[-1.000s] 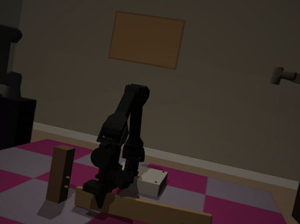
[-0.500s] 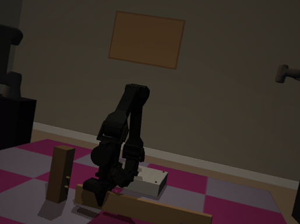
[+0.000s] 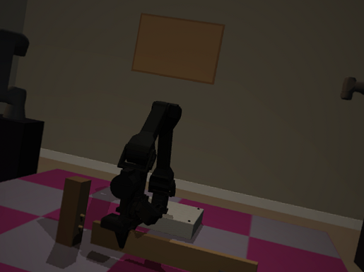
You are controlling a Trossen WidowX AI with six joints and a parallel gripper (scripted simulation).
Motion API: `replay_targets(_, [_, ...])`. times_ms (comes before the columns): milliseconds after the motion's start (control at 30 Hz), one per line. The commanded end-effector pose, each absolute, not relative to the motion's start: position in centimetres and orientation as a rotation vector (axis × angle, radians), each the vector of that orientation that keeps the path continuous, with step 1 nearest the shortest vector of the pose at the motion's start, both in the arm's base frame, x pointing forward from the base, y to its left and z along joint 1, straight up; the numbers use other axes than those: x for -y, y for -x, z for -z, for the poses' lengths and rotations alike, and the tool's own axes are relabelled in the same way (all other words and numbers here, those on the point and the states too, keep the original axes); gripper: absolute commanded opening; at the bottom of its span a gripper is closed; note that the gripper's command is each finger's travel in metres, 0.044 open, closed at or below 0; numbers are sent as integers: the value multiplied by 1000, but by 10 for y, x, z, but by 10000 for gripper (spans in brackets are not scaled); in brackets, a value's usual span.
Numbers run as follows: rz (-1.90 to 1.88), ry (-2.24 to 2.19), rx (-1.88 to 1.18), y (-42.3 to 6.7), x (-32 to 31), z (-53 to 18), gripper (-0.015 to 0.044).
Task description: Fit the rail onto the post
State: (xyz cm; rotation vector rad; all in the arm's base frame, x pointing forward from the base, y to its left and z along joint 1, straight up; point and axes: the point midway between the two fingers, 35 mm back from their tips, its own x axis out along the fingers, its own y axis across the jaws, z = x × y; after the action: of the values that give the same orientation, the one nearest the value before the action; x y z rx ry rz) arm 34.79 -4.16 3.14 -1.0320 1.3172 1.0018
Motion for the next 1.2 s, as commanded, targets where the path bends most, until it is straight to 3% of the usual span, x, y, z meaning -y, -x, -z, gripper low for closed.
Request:
replay_targets(0, [-994,1039,-1294,-353,41,-39,0])
replay_targets(1167, [-994,1039,-1294,-352,41,-49,0])
